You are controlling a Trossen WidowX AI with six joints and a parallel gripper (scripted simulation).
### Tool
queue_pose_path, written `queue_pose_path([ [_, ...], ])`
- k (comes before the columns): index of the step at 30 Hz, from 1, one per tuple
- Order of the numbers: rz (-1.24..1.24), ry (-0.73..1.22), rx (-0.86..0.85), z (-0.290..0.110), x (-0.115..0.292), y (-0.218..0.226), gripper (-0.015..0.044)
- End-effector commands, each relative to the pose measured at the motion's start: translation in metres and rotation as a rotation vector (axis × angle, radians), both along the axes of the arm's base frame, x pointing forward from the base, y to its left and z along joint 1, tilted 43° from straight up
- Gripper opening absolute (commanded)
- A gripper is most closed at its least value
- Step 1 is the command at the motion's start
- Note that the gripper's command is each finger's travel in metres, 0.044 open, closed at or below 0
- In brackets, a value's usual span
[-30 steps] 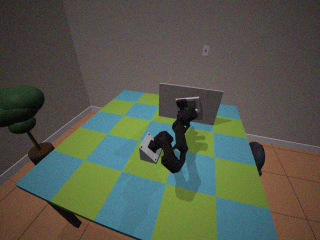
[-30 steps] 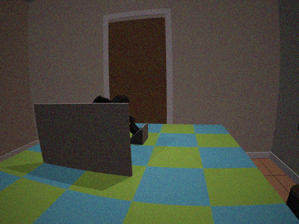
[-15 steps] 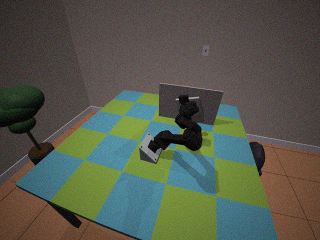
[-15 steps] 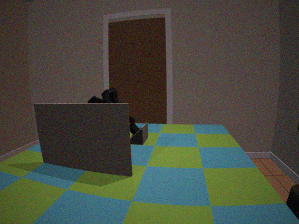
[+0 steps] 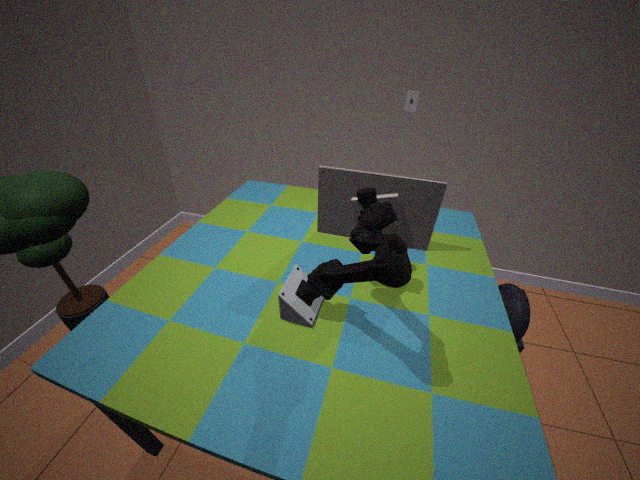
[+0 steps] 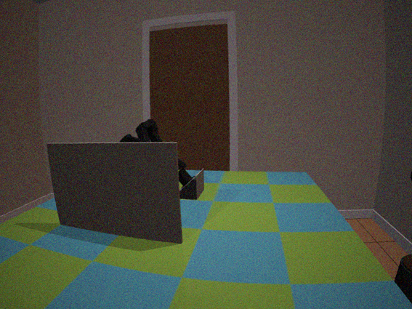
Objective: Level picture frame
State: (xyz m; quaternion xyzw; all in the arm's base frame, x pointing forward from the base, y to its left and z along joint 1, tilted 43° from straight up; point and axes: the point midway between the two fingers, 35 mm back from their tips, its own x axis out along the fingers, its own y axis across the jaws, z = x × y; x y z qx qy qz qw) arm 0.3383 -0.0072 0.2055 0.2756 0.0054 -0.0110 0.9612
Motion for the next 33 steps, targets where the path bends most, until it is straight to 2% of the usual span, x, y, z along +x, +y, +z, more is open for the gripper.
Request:
queue_pose_path([
  [1, 0.002, -0.003, 0.005, 0.001, 0.001, 0.0, 0.026],
  [33, 0.002, -0.005, 0.005, 0.0, 0.04, 0.0, 0.026],
])
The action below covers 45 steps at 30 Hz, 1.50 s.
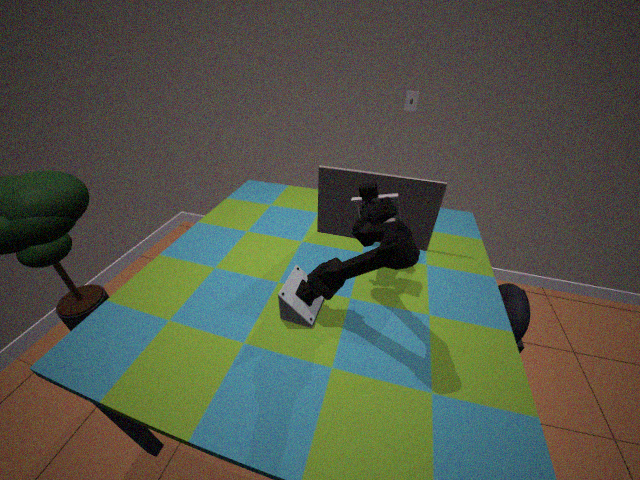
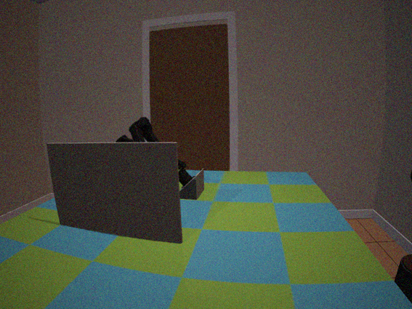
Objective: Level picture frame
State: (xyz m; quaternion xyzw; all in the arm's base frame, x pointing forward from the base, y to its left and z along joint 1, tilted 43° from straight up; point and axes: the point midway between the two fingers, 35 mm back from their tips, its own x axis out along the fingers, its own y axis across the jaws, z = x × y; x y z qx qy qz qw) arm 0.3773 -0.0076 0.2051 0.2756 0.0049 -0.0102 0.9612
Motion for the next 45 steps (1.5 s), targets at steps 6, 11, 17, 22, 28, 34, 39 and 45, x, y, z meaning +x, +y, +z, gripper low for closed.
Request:
queue_pose_path([
  [6, 0.001, -0.003, 0.005, 0.0009, 0.0011, 0.0003, 0.026],
  [11, 0.001, -0.003, 0.005, 0.0009, 0.0011, 0.0003, 0.026],
  [17, 0.001, -0.003, 0.005, 0.0009, 0.0011, 0.0003, 0.026],
  [22, 0.001, -0.003, 0.005, 0.0011, 0.0012, 0.0003, 0.026],
  [28, 0.001, -0.003, 0.005, 0.0013, 0.0012, 0.0004, 0.0129],
  [34, 0.001, -0.003, 0.005, 0.0013, 0.0012, 0.0004, 0.0069],
  [39, 0.001, -0.003, 0.005, 0.0013, 0.0012, 0.0004, 0.0],
  [45, 0.001, -0.003, 0.005, 0.0012, 0.0012, 0.0005, 0.0],
])
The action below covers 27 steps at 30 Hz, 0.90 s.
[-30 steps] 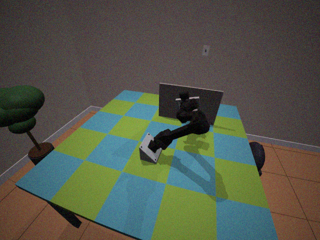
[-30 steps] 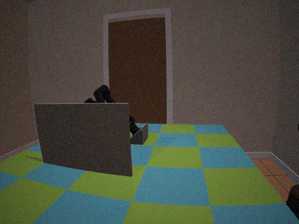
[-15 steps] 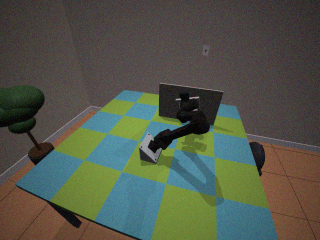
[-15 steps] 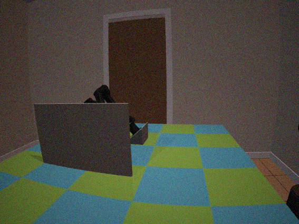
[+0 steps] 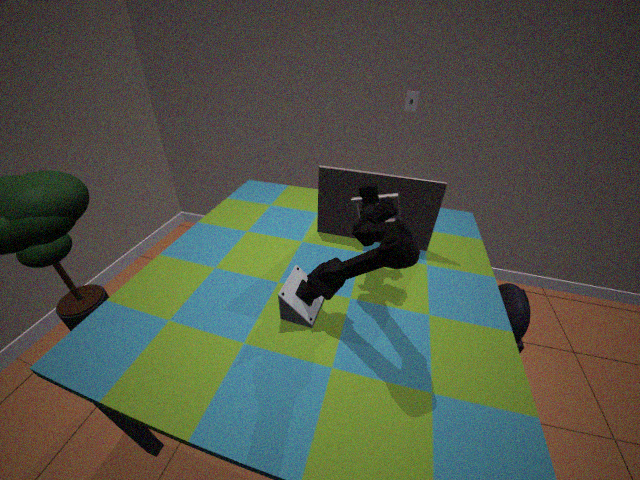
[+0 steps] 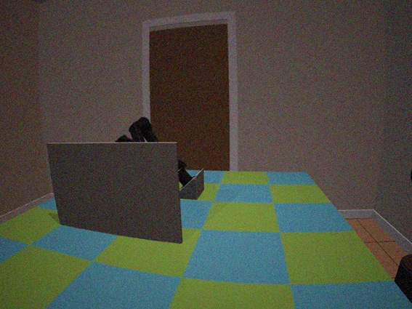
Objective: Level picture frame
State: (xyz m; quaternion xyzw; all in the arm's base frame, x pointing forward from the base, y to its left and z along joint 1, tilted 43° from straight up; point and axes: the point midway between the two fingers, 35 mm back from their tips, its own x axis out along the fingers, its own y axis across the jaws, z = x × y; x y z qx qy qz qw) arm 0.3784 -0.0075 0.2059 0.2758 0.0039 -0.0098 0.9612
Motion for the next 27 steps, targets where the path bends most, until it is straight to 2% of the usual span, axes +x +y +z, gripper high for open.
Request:
queue_pose_path([
  [1, 0.001, -0.001, 0.005, 0.0004, 0.0001, 0.0005, 0.0],
  [27, 0.001, -0.001, 0.005, 0.0038, 0.0002, 0.0061, 0.0],
])
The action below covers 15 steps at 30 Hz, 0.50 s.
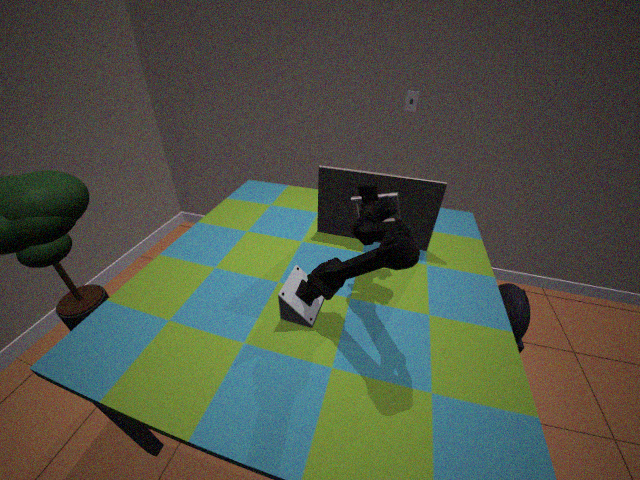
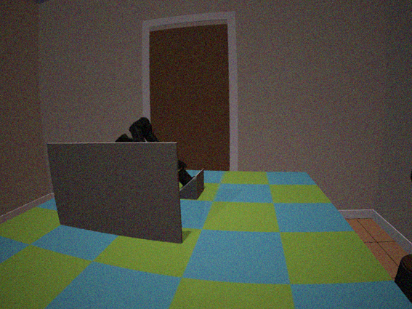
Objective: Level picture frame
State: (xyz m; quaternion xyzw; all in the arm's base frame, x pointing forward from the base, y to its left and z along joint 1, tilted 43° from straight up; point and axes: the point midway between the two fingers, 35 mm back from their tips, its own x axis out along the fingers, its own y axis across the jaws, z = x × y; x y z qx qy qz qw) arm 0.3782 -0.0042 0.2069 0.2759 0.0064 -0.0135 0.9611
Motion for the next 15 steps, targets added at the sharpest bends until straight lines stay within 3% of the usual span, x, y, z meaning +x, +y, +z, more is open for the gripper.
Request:
queue_pose_path([
  [1, 0.007, -0.008, 0.005, 0.0029, 0.0004, 0.0029, 0.0],
  [15, 0.007, -0.008, 0.005, 0.0025, 0.0004, 0.0023, 0.0],
])
